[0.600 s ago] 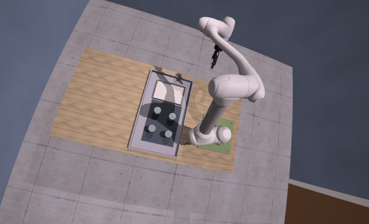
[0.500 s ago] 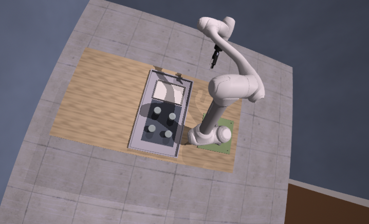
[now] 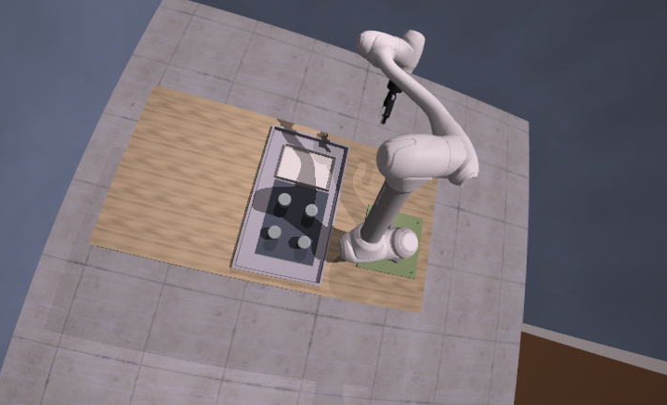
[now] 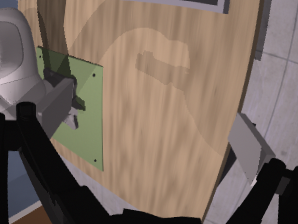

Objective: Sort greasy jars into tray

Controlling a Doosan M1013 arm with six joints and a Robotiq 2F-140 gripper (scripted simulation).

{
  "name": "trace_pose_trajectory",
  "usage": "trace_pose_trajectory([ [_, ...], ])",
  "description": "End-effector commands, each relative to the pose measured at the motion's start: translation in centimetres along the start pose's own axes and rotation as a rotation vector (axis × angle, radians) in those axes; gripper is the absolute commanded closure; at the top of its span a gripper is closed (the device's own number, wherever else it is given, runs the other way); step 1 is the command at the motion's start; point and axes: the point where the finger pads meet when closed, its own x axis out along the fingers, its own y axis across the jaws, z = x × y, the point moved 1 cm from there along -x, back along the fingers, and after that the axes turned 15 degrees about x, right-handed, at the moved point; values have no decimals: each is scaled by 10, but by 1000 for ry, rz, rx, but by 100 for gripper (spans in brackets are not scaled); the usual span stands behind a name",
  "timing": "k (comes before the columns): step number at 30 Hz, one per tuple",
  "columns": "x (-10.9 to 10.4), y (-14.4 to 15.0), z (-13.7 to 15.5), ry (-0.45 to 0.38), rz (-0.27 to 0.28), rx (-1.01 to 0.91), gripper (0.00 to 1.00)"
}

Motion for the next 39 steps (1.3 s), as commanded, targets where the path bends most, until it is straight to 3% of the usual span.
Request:
trace_pose_trajectory([
  [1,0,0,0,0,0,0,0],
  [16,0,0,0,0,0,0,0],
  [39,86,-99,-51,-118,55,-181,0],
])
